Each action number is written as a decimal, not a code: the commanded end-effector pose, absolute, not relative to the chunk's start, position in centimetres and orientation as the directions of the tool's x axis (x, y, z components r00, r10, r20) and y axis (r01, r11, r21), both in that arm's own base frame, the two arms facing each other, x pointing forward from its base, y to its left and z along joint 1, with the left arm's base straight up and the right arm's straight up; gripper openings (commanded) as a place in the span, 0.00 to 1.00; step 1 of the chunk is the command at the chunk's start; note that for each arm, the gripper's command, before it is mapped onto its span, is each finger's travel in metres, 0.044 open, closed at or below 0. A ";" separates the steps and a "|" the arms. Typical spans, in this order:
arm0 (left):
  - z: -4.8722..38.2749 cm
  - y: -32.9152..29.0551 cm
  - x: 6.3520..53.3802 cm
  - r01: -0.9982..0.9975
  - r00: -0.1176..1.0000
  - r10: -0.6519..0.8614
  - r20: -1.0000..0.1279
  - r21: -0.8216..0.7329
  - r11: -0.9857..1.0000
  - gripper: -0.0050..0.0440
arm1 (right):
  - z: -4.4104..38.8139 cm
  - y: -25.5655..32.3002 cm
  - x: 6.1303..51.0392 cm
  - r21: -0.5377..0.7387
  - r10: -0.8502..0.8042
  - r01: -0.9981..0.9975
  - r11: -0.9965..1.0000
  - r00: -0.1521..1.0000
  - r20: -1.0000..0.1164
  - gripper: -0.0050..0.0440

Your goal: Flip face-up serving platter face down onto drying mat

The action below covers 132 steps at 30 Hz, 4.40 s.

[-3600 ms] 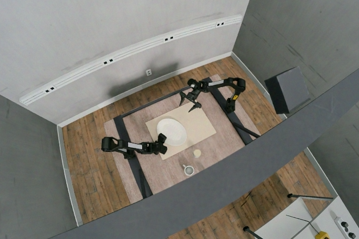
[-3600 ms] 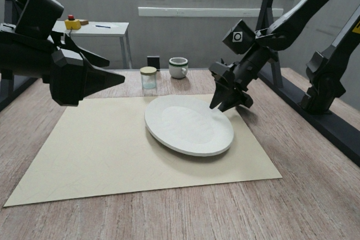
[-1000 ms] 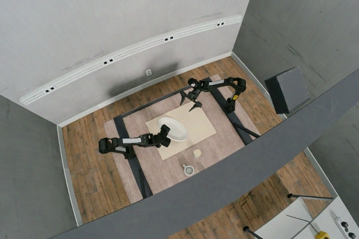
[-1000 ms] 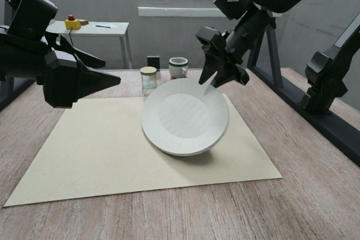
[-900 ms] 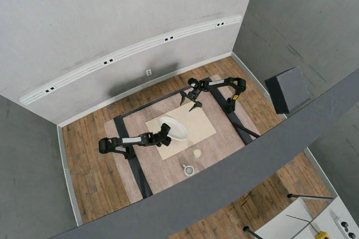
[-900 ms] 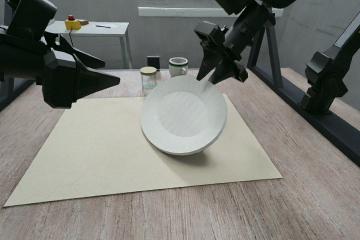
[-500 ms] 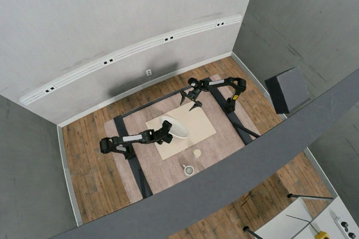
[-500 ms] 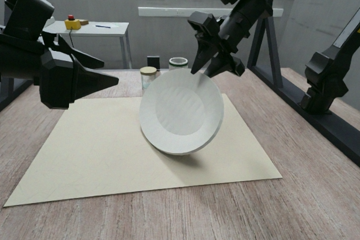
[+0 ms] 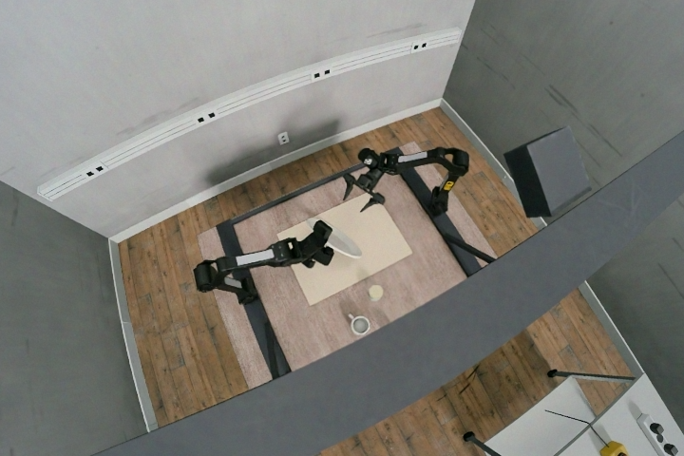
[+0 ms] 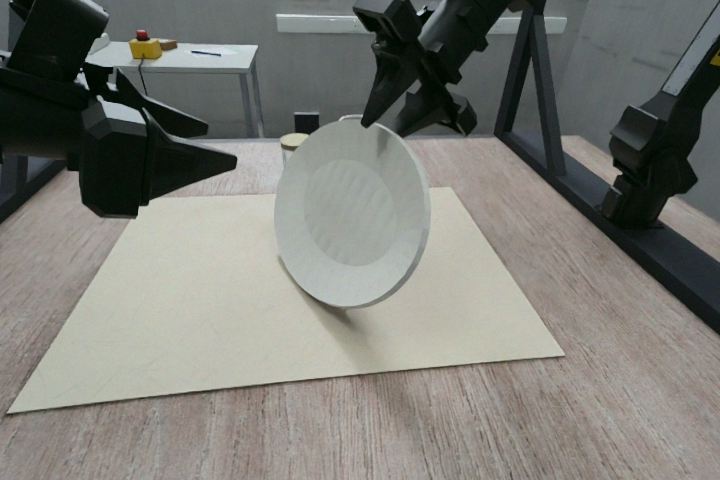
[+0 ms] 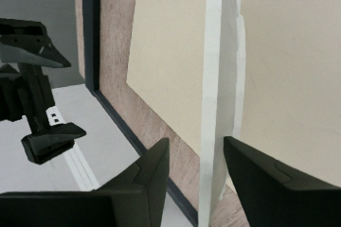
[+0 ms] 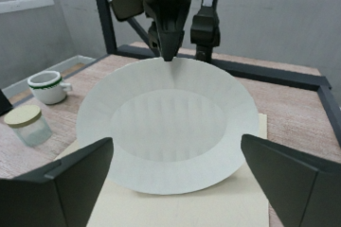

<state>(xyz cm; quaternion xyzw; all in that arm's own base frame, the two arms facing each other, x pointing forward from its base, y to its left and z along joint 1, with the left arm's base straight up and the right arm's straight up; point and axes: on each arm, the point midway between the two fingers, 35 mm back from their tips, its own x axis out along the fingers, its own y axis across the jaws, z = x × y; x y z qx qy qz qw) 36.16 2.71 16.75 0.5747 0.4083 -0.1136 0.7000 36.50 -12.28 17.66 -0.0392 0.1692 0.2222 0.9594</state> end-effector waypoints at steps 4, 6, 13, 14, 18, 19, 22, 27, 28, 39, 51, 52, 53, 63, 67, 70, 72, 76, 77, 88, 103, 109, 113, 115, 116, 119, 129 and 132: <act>19.4 3.7 38.2 0.596 0.669 0.315 -0.674 0.739 0.315 0.43 | 18.9 -12.2 36.4 -0.035 0.409 -0.443 0.896 0.853 -0.325 0.92; 19.6 3.9 38.5 0.599 0.666 0.315 -0.676 0.737 0.314 0.43 | 18.8 -12.2 36.3 -0.032 0.409 -0.442 0.896 0.852 -0.327 0.92; 20.3 4.5 39.9 0.604 0.662 0.314 -0.680 0.733 0.313 0.43 | 19.0 -12.3 36.4 -0.038 0.407 -0.441 0.897 0.854 -0.324 0.92; 20.4 4.7 40.1 0.605 0.662 0.314 -0.681 0.732 0.312 0.43 | 19.0 -12.3 36.4 -0.037 0.407 -0.441 0.897 0.854 -0.324 0.92; 20.5 4.8 40.5 0.607 0.661 0.314 -0.682 0.731 0.311 0.43 | 18.9 -12.3 36.3 -0.036 0.407 -0.441 0.897 0.854 -0.325 0.92; 20.7 5.0 40.8 0.605 0.662 0.314 -0.680 0.733 0.311 0.43 | 18.9 -12.3 36.3 -0.034 0.407 -0.440 0.897 0.854 -0.325 0.92; 21.0 5.4 41.4 0.606 0.660 0.315 -0.682 0.731 0.312 0.43 | 18.8 -12.3 36.3 -0.033 0.407 -0.440 0.897 0.853 -0.326 0.92; 21.2 5.8 42.4 0.610 0.658 0.314 -0.685 0.729 0.311 0.43 | 18.7 -12.3 36.2 -0.030 0.407 -0.440 0.898 0.853 -0.327 0.92; 21.3 6.0 42.7 0.611 0.658 0.313 -0.685 0.728 0.311 0.43 | 18.7 -12.3 36.2 -0.030 0.407 -0.439 0.898 0.853 -0.327 0.92; 21.7 7.0 44.8 0.613 0.656 0.314 -0.686 0.727 0.310 0.43 | 18.8 -12.4 36.2 -0.033 0.406 -0.439 0.898 0.854 -0.326 0.92; 21.7 7.8 46.2 0.619 0.651 0.311 -0.692 0.722 0.309 0.43 | 18.9 -12.4 36.3 -0.036 0.405 -0.439 0.898 0.855 -0.325 0.92; 21.8 8.1 47.2 0.617 0.655 0.311 -0.689 0.725 0.307 0.43 | 19.0 -12.5 36.3 -0.037 0.404 -0.439 0.898 0.855 -0.324 0.92; 21.9 8.2 47.6 0.614 0.658 0.310 -0.686 0.727 0.306 0.43 | 18.9 -12.4 36.3 -0.037 0.405 -0.439 0.898 0.855 -0.324 0.92; 21.1 8.3 47.9 0.625 0.644 0.312 -0.698 0.716 0.312 0.43 | 19.1 -12.3 36.4 -0.035 0.408 -0.441 0.897 0.854 -0.321 0.92; 22.4 8.1 47.3 0.609 0.659 0.313 -0.684 0.729 0.311 0.43 | 19.1 -12.2 36.4 -0.036 0.409 -0.443 0.896 0.854 -0.321 0.92; 22.9 8.0 46.9 0.609 0.659 0.313 -0.684 0.729 0.311 0.43 | 19.1 -12.2 36.4 -0.036 0.409 -0.443 0.896 0.854 -0.321 0.92; 23.5 7.7 46.4 0.608 0.660 0.313 -0.683 0.731 0.311 0.43 | 19.1 -12.2 36.4 -0.036 0.409 -0.443 0.896 0.854 -0.321 0.92; 25.1 7.4 45.7 0.594 0.673 0.314 -0.670 0.742 0.310 0.43 | 19.1 -12.2 36.4 -0.036 0.409 -0.443 0.896 0.854 -0.321 0.92; 25.6 7.3 45.5 0.590 0.677 0.314 -0.666 0.746 0.310 0.43 | 19.1 -12.2 36.4 -0.036 0.409 -0.443 0.896 0.854 -0.321 0.92; 27.5 6.4 43.6 0.592 0.675 0.313 -0.668 0.743 0.311 0.43 | 19.1 -12.2 36.4 -0.036 0.409 -0.443 0.896 0.854 -0.321 0.92; 29.1 5.4 41.4 0.607 0.660 0.313 -0.683 0.730 0.313 0.43 | 19.1 -12.2 36.4 -0.036 0.409 -0.443 0.896 0.854 -0.321 0.92; 27.9 5.6 41.5 0.627 0.638 0.316 -0.702 0.712 0.317 0.43 | 17.3 -12.5 34.7 -0.023 0.419 -0.450 0.893 0.848 -0.325 0.92; 27.9 5.6 41.5 0.627 0.638 0.315 -0.702 0.712 0.317 0.43 | 17.6 -13.6 34.0 -0.035 0.405 -0.439 0.898 0.854 -0.326 0.92; 27.9 5.6 41.5 0.627 0.638 0.315 -0.702 0.712 0.317 0.43 | 17.6 -13.6 33.7 -0.040 0.409 -0.444 0.895 0.853 -0.324 0.92; 27.9 5.6 41.5 0.627 0.638 0.315 -0.702 0.712 0.317 0.43 | 17.4 -13.6 33.5 -0.037 0.413 -0.447 0.894 0.851 -0.324 0.92; 27.9 5.6 41.6 0.626 0.639 0.315 -0.701 0.713 0.316 0.43 | 18.1 -13.7 34.0 -0.050 0.408 -0.445 0.894 0.855 -0.319 0.92; 27.9 5.6 41.6 0.626 0.639 0.315 -0.701 0.713 0.316 0.43 | 15.3 -14.5 31.6 -0.016 0.421 -0.451 0.892 0.844 -0.331 0.92; 27.9 5.6 41.6 0.626 0.639 0.315 -0.701 0.713 0.316 0.43 | 14.8 -14.7 31.2 -0.014 0.420 -0.450 0.893 0.844 -0.332 0.92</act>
